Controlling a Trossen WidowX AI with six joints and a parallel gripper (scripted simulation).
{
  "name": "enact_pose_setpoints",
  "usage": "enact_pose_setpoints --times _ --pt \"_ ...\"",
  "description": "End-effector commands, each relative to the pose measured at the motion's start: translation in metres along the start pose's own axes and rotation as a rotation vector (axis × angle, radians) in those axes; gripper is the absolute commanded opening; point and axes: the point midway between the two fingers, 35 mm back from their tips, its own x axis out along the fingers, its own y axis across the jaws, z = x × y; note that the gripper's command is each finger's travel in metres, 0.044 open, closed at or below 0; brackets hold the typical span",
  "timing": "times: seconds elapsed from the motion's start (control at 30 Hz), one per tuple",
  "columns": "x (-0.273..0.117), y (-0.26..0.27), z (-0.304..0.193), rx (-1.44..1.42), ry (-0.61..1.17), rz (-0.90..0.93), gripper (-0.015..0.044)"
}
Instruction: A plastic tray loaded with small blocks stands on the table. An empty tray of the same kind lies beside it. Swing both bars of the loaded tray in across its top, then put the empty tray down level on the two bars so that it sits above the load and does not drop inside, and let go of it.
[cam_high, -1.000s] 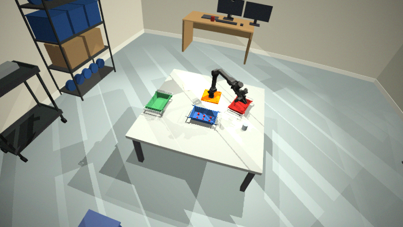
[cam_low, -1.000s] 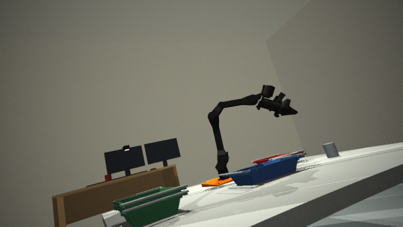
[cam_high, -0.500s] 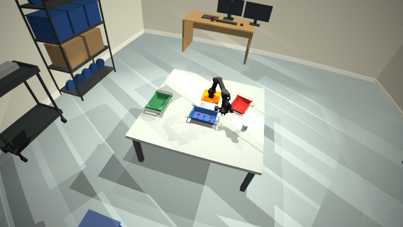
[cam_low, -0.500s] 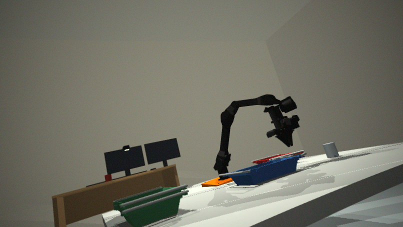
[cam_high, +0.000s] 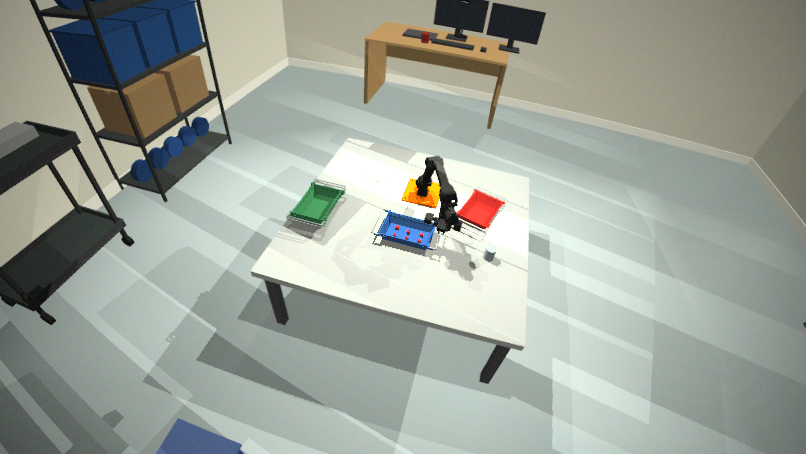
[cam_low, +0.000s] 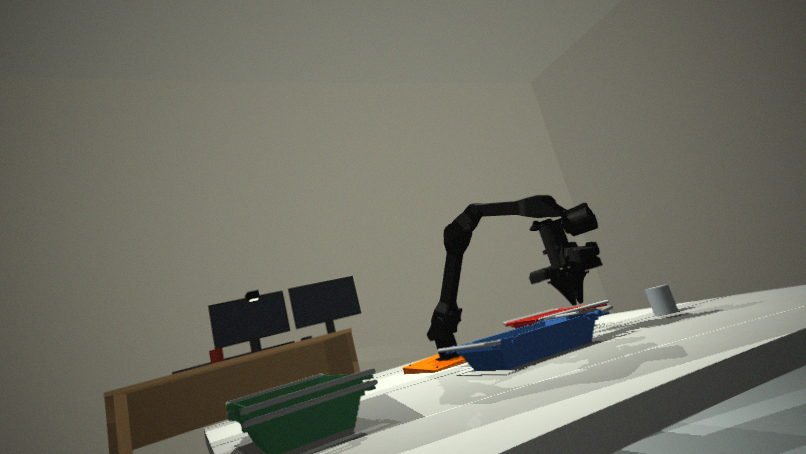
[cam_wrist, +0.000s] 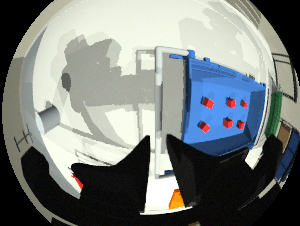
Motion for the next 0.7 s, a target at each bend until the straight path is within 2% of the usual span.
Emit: enact_pose_setpoints --times 0.0,0.23,0.4,0.67 --pt "0.017 -0.001 -0.001 0.003 0.01 -0.01 0.0082" --pt "0.042 -0.002 -0.002 0.003 0.01 -0.01 0.0082" --pt "0.044 -0.002 -0.002 0.003 0.01 -0.01 0.0082" --pt "0.017 -0.017 -0.002 0.003 0.01 -0.012 0.0082"
